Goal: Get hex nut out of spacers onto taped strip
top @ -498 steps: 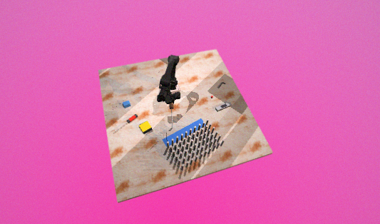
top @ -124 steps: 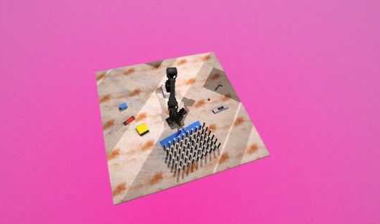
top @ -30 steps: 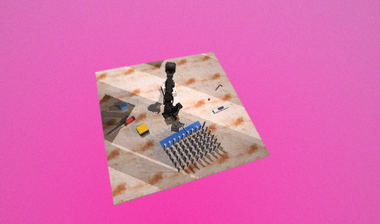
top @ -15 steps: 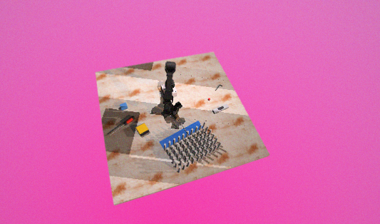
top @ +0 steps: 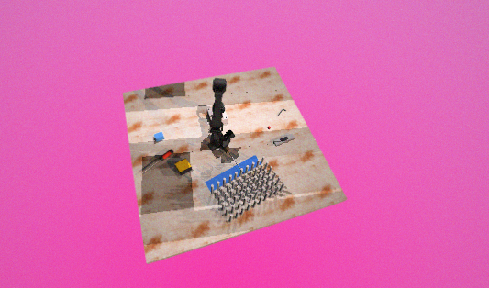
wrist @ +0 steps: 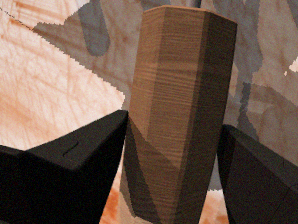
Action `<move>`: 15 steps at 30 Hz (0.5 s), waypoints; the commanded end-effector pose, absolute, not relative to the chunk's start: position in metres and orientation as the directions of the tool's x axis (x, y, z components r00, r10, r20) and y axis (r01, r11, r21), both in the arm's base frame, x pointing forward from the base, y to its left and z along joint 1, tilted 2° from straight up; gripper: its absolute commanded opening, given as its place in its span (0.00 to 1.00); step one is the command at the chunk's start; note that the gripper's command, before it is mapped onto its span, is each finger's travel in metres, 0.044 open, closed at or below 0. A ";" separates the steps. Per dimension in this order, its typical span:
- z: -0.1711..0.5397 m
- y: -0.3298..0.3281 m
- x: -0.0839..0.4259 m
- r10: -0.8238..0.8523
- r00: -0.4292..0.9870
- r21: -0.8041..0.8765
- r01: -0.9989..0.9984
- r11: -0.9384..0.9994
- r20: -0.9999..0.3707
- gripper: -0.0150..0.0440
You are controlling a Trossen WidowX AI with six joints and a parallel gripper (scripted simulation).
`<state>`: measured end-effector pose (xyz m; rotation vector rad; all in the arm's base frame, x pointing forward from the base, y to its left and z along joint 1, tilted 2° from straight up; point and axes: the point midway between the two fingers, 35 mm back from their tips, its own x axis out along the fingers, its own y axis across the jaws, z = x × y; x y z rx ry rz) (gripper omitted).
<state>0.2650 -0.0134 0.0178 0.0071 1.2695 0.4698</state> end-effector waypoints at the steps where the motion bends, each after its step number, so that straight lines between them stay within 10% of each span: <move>1: 0.024 -0.014 0.268 0.342 0.226 0.256 -0.338 0.906 -0.912 0.25; 15: 0.030 -0.026 0.229 0.341 0.223 0.255 -0.337 0.906 -0.913 0.25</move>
